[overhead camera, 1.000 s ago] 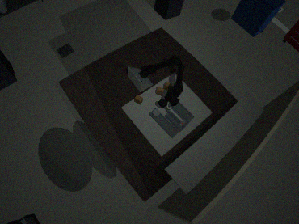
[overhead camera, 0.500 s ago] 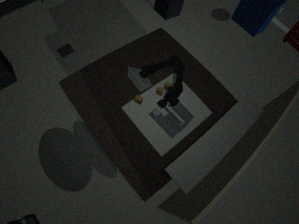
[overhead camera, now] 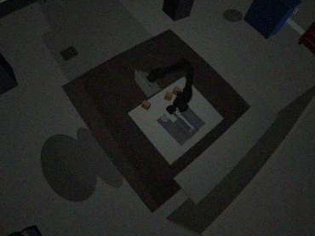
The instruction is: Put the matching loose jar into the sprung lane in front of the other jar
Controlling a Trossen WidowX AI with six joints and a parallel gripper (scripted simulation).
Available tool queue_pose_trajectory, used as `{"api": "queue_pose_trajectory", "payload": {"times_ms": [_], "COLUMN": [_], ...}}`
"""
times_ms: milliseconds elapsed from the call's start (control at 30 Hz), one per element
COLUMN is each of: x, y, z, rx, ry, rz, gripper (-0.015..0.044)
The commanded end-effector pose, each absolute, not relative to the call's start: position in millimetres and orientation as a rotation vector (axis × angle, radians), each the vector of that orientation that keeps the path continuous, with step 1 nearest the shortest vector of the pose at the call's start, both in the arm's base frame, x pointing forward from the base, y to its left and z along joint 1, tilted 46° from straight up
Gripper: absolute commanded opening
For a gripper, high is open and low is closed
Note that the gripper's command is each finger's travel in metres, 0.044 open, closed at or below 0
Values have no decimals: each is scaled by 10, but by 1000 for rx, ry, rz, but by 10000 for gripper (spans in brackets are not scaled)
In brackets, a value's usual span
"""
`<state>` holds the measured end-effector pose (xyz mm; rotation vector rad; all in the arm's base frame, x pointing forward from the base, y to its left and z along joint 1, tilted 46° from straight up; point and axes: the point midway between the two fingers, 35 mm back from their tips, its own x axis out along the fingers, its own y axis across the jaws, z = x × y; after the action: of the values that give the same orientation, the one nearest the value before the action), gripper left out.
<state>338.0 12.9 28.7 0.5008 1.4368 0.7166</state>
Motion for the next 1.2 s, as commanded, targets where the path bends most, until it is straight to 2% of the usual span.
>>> {"api": "queue_pose_trajectory", "payload": {"times_ms": [0, 1167], "x": [3413, 3401], "y": [148, 222], "z": [289, 214], "rx": [506, 506], "ry": [1420, 1420], "rz": [721, 721], "gripper": [0, 0]}}
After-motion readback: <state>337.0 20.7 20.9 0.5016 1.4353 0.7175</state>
